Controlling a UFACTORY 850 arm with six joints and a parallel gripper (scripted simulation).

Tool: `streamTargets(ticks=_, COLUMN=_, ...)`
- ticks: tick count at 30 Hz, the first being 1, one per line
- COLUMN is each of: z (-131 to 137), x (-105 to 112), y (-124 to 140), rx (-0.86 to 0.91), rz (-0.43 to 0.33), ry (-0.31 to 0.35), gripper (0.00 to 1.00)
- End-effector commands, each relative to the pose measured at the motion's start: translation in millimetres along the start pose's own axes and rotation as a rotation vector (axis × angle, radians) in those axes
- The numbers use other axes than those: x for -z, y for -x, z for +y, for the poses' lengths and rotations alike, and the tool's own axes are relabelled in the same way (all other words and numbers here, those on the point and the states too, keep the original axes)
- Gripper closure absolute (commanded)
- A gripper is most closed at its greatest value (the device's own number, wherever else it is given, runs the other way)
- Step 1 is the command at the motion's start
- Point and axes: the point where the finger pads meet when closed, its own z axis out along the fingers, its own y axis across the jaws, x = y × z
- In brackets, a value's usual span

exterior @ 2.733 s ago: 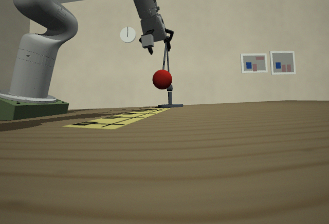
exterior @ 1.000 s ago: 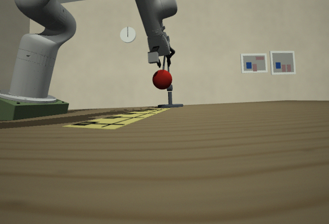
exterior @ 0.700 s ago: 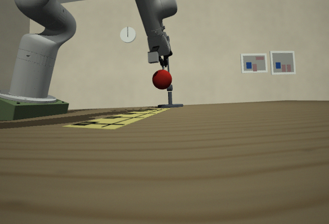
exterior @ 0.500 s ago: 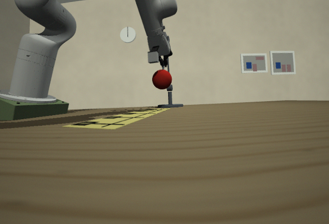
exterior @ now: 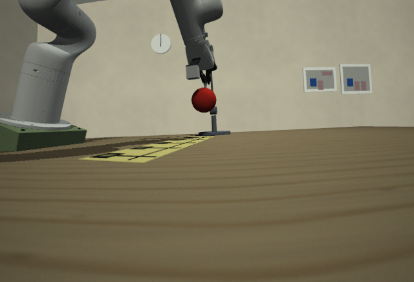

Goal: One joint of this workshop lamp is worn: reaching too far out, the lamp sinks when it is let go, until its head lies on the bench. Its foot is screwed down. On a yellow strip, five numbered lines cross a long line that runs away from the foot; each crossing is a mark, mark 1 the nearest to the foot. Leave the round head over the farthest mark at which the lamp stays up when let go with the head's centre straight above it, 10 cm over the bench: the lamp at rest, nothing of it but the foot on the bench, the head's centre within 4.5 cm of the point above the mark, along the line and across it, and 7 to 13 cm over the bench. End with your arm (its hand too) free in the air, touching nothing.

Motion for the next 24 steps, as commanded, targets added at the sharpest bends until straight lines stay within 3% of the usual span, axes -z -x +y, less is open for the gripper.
streamTargets(ticks=1, z=-0.6, x=1.7, y=-5.2, rx=0.001, rz=0.000, ry=-0.001, gripper=1.00)
streamTargets(ticks=24, z=-1.4, x=9.6, y=-49.1, rx=0.004, rz=-0.001, ry=0.001, gripper=1.00)
